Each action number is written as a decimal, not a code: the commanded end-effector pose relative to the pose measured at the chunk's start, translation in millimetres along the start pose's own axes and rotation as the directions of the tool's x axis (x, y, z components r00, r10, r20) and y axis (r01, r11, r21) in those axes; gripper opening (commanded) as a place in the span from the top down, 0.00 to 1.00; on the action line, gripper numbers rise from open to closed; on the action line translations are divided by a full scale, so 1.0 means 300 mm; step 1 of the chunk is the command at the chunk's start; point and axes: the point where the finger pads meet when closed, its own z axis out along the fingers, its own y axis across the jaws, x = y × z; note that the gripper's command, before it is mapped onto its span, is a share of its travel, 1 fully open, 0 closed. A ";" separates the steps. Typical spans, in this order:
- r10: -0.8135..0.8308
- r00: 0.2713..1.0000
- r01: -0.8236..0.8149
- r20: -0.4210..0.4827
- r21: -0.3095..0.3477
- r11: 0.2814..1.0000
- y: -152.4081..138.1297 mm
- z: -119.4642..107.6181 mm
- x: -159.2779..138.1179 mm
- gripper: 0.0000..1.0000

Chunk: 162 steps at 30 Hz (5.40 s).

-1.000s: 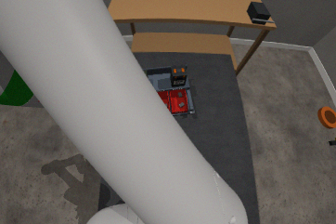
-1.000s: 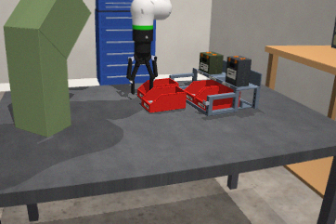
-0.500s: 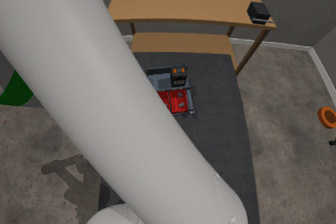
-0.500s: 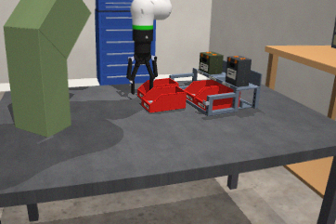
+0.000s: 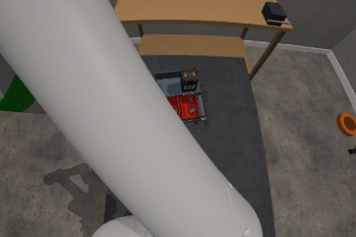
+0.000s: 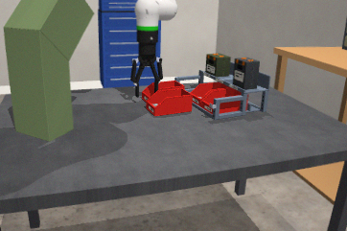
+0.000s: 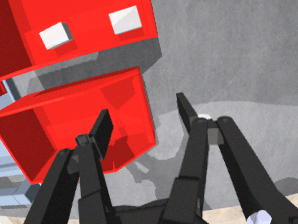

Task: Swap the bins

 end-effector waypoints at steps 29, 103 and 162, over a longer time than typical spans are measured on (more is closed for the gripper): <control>0.000 1.000 0.000 0.000 0.001 1.000 -0.001 -0.127 0.000 0.38; -0.037 0.999 0.037 0.001 0.001 0.999 -0.009 -0.270 0.002 0.90; -1.000 0.000 1.000 -0.001 -0.001 0.000 -0.284 -0.438 0.154 0.76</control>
